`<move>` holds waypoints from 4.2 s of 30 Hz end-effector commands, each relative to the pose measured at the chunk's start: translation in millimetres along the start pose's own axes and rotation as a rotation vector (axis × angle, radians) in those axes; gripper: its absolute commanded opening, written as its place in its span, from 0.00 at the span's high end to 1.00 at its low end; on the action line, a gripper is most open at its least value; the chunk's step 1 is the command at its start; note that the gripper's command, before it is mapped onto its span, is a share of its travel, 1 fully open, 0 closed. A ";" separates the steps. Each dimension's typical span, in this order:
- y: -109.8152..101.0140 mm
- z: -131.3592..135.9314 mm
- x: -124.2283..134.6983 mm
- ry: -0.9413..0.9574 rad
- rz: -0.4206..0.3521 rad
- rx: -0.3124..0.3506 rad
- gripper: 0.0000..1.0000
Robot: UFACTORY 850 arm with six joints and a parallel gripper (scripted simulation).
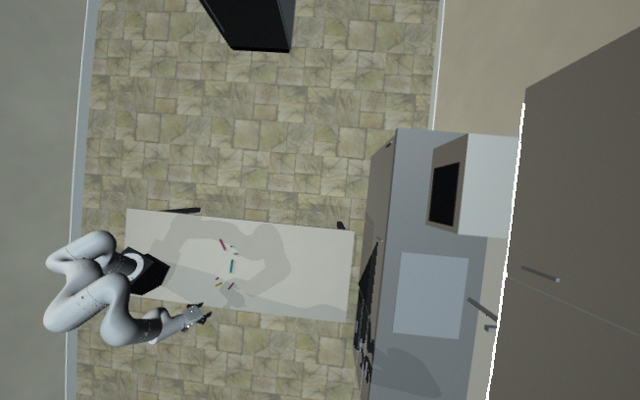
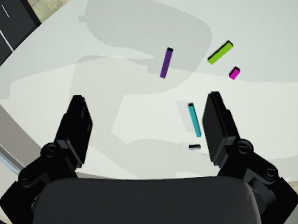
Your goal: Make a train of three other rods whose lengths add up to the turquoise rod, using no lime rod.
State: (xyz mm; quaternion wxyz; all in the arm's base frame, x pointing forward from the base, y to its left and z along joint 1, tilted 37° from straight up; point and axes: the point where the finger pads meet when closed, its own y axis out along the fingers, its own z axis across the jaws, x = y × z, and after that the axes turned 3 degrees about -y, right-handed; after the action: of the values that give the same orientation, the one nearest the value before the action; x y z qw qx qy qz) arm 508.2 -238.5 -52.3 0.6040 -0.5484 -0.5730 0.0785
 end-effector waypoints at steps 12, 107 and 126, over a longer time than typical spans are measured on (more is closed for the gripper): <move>76.4 132.3 -23.5 0.323 0.057 0.269 0.00; 83.6 149.7 -25.5 0.364 0.071 0.301 0.00; 98.1 104.5 108.5 0.717 0.149 0.279 0.00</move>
State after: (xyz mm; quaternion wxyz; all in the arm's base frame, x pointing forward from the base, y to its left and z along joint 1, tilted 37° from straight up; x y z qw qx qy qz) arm 496.9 -81.2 -106.7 0.8126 -0.4947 -0.3079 0.0166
